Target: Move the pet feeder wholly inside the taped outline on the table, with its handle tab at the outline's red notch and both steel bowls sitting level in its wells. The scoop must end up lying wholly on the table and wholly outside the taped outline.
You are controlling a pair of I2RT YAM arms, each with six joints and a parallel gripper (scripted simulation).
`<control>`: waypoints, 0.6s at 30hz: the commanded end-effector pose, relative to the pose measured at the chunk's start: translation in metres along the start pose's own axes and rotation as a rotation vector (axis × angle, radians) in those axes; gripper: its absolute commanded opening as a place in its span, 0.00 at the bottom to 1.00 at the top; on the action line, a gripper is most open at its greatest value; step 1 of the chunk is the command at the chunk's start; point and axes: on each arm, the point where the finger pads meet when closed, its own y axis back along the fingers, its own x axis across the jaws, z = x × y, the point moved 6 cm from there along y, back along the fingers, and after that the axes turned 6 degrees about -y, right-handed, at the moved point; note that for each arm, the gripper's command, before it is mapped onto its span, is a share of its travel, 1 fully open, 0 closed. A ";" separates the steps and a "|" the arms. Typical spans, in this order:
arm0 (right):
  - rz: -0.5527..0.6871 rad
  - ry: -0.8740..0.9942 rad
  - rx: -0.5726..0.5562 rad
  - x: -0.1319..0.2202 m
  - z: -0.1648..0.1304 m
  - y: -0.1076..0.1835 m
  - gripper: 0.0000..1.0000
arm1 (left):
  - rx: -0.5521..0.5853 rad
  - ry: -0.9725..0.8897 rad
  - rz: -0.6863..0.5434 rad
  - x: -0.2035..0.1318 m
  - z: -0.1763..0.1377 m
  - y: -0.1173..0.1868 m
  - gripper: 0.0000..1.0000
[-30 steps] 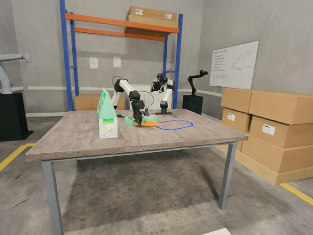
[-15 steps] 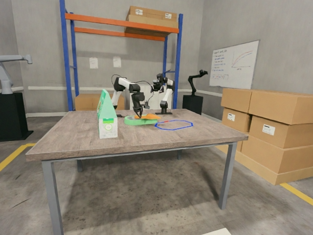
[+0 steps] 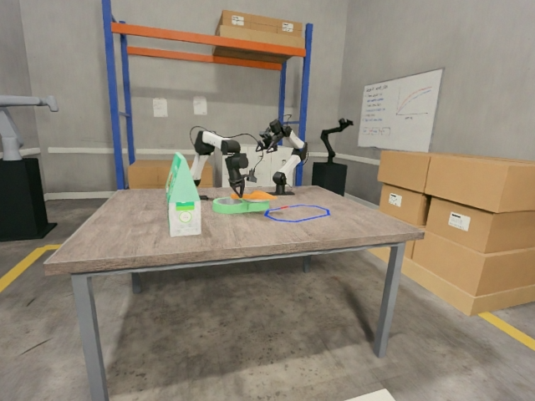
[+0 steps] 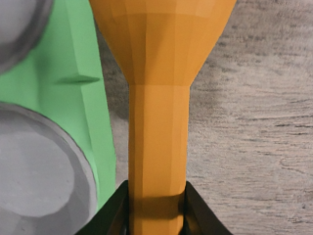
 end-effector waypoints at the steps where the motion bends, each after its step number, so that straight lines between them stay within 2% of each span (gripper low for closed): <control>1: -0.047 -0.014 -0.049 0.022 0.024 0.012 0.18 | 0.052 -0.054 -0.088 -0.016 -0.011 0.021 1.00; 8: -0.060 -0.033 -0.099 0.104 0.055 0.016 0.18 | 0.015 -0.109 -0.171 -0.024 -0.013 0.044 1.00; 12: -0.048 -0.042 -0.128 0.152 0.060 0.012 0.18 | 0.013 -0.113 -0.176 -0.025 -0.013 0.044 1.00; 14: -0.048 -0.042 -0.128 0.152 0.060 0.012 0.18 | 0.013 -0.113 -0.176 -0.025 -0.013 0.044 1.00; 18: -0.033 -0.048 -0.162 0.199 0.057 0.009 0.18 | 0.012 -0.113 -0.177 -0.025 -0.013 0.044 1.00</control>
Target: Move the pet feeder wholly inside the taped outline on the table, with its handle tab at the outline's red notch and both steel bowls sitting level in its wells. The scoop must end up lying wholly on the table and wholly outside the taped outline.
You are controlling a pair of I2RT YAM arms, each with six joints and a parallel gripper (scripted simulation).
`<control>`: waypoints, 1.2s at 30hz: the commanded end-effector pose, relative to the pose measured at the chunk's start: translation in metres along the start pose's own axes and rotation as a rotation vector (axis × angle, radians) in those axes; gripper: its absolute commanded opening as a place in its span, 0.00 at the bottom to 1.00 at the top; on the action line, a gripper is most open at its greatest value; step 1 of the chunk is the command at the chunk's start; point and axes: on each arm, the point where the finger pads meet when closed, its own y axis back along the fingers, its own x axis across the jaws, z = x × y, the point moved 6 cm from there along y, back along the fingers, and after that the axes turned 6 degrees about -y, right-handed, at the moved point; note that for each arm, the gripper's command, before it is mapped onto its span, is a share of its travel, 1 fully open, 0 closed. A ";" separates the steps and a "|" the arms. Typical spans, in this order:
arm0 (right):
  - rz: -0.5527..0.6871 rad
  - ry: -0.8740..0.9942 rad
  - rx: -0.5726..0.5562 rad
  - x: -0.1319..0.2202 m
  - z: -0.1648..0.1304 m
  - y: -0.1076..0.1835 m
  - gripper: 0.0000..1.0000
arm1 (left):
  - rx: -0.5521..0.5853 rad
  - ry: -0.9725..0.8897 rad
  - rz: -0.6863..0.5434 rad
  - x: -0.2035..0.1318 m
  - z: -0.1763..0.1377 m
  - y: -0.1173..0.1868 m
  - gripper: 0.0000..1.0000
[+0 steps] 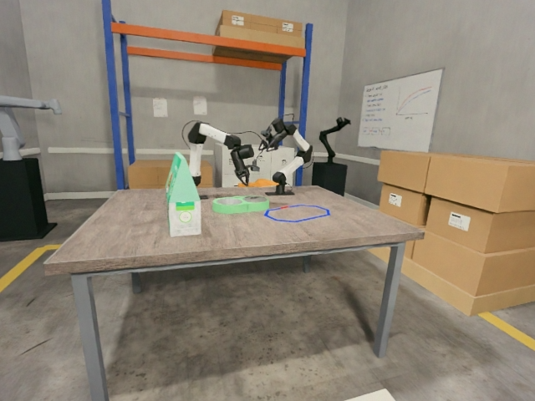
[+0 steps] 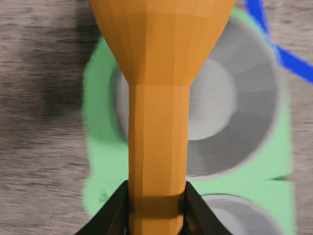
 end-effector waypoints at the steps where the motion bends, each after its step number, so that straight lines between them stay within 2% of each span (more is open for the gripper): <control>1: -0.042 -0.043 -0.085 0.034 0.004 0.001 0.18 | -0.008 0.001 0.003 -0.001 0.002 0.005 1.00; 8: -0.005 -0.035 -0.124 0.099 -0.022 -0.009 0.18 | -0.013 0.001 0.004 -0.001 0.003 0.005 1.00; 11: -0.010 0.008 -0.080 0.116 -0.047 -0.020 0.18 | -0.013 0.001 0.004 -0.001 0.003 0.005 1.00; 13: -0.010 0.008 -0.080 0.116 -0.047 -0.020 0.18 | -0.013 0.001 0.004 -0.001 0.003 0.005 1.00; 23: -0.008 0.050 0.060 0.139 -0.112 -0.052 0.18 | -0.006 0.004 0.007 0.000 0.002 0.002 1.00; 36: 0.015 0.044 0.098 0.141 -0.121 -0.064 0.18 | -0.006 0.004 0.007 0.000 0.002 0.001 1.00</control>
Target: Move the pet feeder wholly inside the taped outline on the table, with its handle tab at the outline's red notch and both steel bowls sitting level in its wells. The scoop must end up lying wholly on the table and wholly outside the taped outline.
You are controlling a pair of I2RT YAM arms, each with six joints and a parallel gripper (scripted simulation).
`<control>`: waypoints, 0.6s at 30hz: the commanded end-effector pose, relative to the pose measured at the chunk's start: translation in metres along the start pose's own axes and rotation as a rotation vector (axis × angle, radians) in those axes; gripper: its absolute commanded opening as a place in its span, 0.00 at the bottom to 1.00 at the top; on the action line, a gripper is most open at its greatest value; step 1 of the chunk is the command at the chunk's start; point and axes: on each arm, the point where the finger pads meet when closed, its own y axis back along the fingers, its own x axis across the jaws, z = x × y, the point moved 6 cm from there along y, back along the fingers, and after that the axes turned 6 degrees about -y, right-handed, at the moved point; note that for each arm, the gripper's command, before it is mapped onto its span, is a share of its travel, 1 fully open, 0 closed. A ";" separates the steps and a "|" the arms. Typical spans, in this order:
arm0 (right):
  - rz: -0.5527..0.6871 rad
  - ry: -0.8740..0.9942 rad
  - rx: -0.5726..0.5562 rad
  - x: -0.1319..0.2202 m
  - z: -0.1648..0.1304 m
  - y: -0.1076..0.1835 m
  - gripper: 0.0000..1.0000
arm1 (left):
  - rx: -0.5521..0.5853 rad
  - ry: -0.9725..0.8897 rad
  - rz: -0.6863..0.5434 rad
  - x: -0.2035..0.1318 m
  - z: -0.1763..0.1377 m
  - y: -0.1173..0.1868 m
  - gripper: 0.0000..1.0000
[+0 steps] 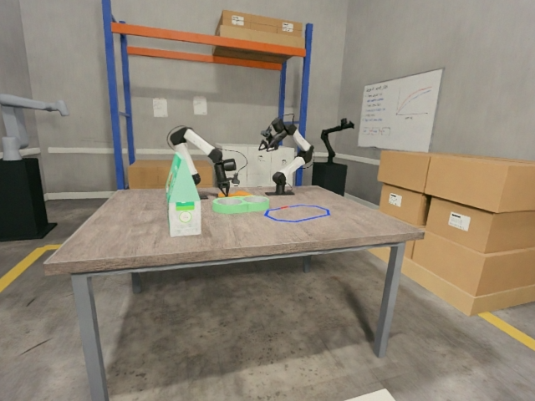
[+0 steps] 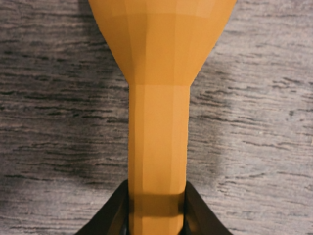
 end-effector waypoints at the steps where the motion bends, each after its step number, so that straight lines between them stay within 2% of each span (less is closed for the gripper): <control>1: -0.009 -0.003 -0.008 -0.002 0.000 -0.009 0.18 | -0.008 0.005 0.001 0.000 0.003 0.001 1.00; 18: -0.016 -0.004 -0.012 -0.002 -0.002 -0.015 0.18 | 0.013 -0.009 -0.013 0.001 0.001 -0.014 1.00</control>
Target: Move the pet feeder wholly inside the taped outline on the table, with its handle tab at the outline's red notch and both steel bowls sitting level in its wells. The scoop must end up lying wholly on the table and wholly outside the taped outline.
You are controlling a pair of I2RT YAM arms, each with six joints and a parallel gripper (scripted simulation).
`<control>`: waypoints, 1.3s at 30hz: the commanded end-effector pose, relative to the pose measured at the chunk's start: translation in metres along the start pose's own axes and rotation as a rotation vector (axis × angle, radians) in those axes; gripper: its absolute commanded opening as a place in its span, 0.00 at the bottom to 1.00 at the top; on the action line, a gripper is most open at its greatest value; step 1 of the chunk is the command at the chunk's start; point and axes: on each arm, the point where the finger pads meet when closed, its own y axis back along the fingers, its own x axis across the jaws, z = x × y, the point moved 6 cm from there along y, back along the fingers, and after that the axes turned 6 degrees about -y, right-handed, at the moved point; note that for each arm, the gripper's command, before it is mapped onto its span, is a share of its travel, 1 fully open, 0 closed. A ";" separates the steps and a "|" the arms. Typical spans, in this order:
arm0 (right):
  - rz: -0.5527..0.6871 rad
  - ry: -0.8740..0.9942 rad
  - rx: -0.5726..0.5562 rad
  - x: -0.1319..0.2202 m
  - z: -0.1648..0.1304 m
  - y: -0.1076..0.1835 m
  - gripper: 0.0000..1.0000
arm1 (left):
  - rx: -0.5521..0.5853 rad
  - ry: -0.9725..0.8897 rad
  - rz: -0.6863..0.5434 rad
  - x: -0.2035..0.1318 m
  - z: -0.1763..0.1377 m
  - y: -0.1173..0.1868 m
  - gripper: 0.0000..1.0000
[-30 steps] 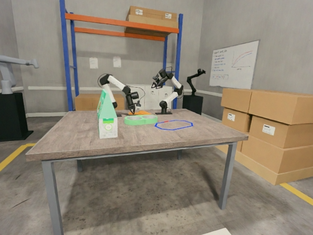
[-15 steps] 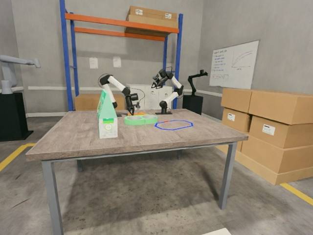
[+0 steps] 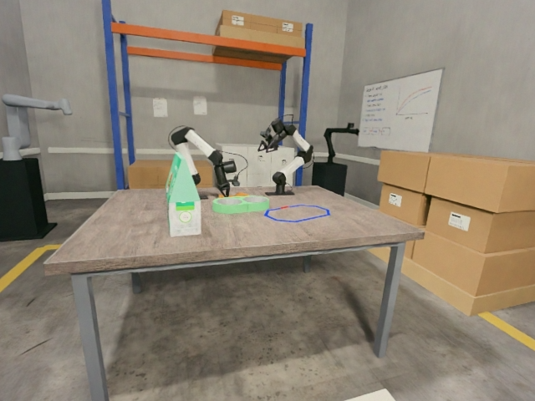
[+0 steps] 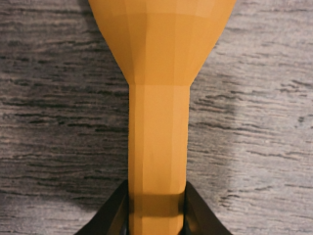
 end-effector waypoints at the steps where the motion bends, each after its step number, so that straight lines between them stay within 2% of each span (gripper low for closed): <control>1: -0.009 0.000 -0.010 0.000 0.000 -0.003 0.18 | 0.008 -0.010 -0.013 0.001 0.002 -0.009 1.00; 6: -0.008 0.001 -0.010 0.000 0.000 -0.003 0.75 | 0.011 -0.012 -0.016 0.002 0.001 -0.012 1.00; 7: -0.008 0.001 -0.009 0.000 0.000 -0.003 0.78 | 0.012 -0.012 -0.017 0.002 0.001 -0.013 1.00; 8: -0.007 -0.001 -0.015 0.001 0.002 0.005 0.90 | 0.012 -0.013 -0.017 0.003 0.001 -0.013 1.00; 10: -0.007 -0.001 -0.015 0.001 0.002 0.005 0.90 | 0.012 -0.013 -0.017 0.003 0.001 -0.013 1.00; 14: -0.009 0.006 -0.058 0.001 0.010 0.028 0.91 | 0.014 -0.014 -0.020 0.004 0.000 -0.016 1.00; 15: -0.011 0.007 -0.067 0.002 0.011 0.033 1.00 | 0.015 -0.015 -0.021 0.004 0.000 -0.017 1.00; 20: -0.015 0.011 -0.071 0.001 0.010 0.061 1.00 | 0.016 -0.016 -0.024 0.005 -0.001 -0.020 1.00; 27: -0.051 -0.101 -0.066 -0.001 0.004 0.076 1.00 | -0.001 0.001 0.011 0.012 0.008 -0.022 1.00; 31: -0.115 -0.219 -0.178 -0.002 0.002 0.117 1.00 | 0.026 0.044 0.055 0.028 0.028 -0.042 1.00; 35: -0.197 -0.344 -0.376 0.003 -0.010 0.177 1.00 | 0.116 0.101 0.091 0.051 0.046 -0.087 1.00; 39: -0.252 -0.434 -0.548 0.014 -0.030 0.222 1.00 | 0.211 0.152 0.121 0.074 0.053 -0.137 1.00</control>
